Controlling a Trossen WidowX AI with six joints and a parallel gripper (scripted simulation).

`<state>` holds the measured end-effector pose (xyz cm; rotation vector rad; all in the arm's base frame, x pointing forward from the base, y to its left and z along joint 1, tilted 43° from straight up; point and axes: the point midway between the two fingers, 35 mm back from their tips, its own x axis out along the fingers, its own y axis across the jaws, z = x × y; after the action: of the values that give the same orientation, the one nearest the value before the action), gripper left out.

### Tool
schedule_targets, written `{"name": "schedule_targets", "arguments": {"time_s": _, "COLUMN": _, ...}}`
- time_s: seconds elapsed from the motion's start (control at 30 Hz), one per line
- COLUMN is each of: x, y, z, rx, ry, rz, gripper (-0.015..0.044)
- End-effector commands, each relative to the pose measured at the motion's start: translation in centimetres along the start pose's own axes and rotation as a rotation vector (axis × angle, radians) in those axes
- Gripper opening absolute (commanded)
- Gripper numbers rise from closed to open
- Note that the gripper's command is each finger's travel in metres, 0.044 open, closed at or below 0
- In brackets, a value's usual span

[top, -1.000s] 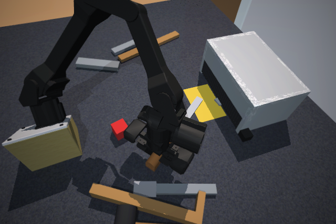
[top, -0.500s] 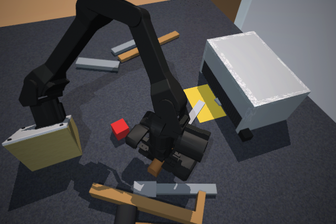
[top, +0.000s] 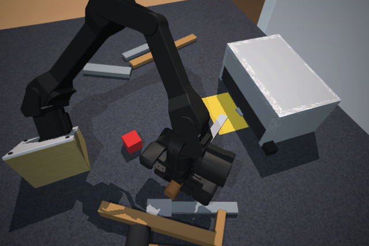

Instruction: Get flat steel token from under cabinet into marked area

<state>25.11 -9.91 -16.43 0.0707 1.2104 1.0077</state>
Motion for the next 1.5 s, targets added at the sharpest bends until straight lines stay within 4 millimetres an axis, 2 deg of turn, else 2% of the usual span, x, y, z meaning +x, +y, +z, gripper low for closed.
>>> {"name": "schedule_targets", "arguments": {"time_s": 0.0, "x": -0.2, "y": -0.7, "z": -0.3, "rx": 0.003, "ry": 0.0, "rz": -0.008, "gripper": 0.0}}
{"name": "schedule_targets", "arguments": {"time_s": 0.97, "x": -0.3, "y": -2.9, "z": -1.9, "rx": 0.002, "ry": 0.001, "rz": -0.01, "gripper": 0.0}}
{"name": "schedule_targets", "arguments": {"time_s": 1.47, "x": -0.3, "y": -3.0, "z": -1.9, "rx": 0.028, "ry": 0.001, "rz": -0.01, "gripper": 0.0}}
